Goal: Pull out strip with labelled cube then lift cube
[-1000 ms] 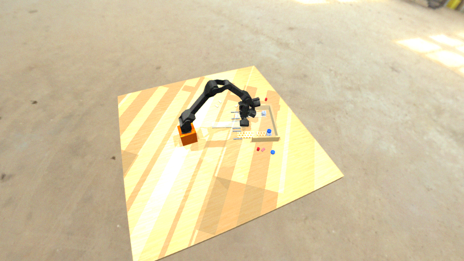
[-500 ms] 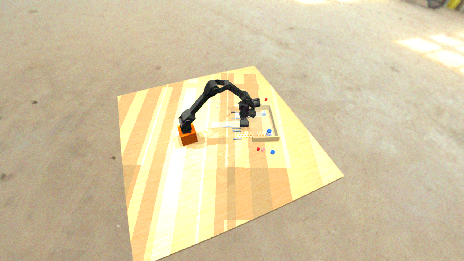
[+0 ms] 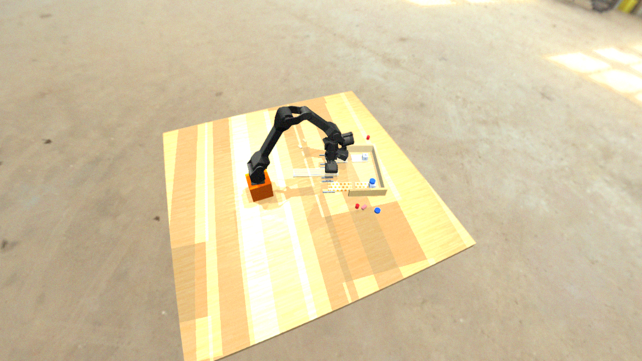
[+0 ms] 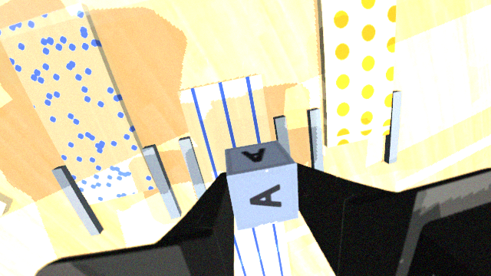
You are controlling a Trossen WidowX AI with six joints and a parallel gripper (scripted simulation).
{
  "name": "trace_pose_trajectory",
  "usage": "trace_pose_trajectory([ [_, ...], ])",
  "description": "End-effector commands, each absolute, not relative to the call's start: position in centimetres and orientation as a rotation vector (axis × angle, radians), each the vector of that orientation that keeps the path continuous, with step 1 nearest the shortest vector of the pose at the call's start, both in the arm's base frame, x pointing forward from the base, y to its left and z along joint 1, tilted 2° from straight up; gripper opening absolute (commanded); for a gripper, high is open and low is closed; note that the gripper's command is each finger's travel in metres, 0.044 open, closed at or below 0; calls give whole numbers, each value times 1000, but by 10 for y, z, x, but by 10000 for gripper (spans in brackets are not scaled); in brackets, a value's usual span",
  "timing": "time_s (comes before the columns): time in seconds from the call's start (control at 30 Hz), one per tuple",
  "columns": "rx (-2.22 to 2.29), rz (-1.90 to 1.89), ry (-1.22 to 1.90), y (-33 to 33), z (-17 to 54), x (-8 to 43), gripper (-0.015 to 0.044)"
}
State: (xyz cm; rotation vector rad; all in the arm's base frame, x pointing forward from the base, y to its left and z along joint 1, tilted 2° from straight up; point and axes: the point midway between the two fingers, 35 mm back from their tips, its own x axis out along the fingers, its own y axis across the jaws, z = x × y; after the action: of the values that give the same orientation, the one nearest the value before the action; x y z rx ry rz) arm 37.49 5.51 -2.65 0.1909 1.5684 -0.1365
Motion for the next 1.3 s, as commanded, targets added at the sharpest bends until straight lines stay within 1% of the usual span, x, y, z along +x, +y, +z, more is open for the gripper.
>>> trace_pose_trajectory([
  [0.0, 184, -136, 1572, 52, -17, 358, 0],
  [0.2, 184, -136, 1572, 51, -14, 350, 0],
  [0.67, 183, -136, 1576, 44, -15, 302, 0],
  [0.77, 183, -137, 1576, 43, -10, 301, 0],
  [0.93, 183, -137, 1576, 43, 20, 302, 0],
  [1.27, 183, -137, 1576, 42, 21, 302, 0],
])
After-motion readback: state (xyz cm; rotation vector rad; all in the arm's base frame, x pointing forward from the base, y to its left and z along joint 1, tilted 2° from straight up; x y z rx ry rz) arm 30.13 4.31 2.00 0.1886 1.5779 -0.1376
